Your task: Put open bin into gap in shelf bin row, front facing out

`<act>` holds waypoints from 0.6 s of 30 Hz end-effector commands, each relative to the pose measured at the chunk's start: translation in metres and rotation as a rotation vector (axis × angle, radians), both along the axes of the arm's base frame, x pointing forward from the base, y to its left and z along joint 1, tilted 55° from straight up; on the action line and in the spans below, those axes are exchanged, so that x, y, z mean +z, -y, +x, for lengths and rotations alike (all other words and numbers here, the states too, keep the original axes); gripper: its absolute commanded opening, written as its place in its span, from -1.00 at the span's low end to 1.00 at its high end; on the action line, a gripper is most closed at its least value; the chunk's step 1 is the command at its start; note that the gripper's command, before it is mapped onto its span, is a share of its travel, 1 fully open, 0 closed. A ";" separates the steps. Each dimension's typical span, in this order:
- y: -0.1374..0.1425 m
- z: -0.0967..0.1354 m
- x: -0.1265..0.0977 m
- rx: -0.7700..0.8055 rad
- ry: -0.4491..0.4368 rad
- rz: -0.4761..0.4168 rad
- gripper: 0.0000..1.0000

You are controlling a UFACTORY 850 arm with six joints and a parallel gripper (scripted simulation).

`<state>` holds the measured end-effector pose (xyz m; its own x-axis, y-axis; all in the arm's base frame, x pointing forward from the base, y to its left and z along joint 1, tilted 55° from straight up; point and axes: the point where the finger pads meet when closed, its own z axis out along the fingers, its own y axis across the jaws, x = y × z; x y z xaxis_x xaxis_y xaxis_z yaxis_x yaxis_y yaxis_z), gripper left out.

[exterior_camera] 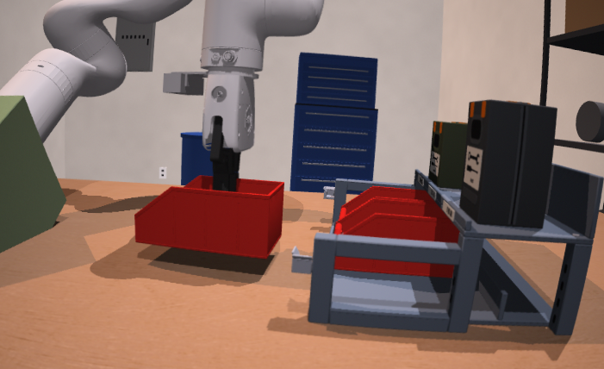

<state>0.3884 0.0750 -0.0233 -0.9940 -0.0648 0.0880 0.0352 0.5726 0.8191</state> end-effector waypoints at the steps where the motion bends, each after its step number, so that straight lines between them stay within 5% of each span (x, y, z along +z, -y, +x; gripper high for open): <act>1: 0.001 0.001 0.000 -0.001 0.001 -0.001 -1.00; 18: 0.009 0.000 -0.012 -0.001 0.001 -0.001 -1.00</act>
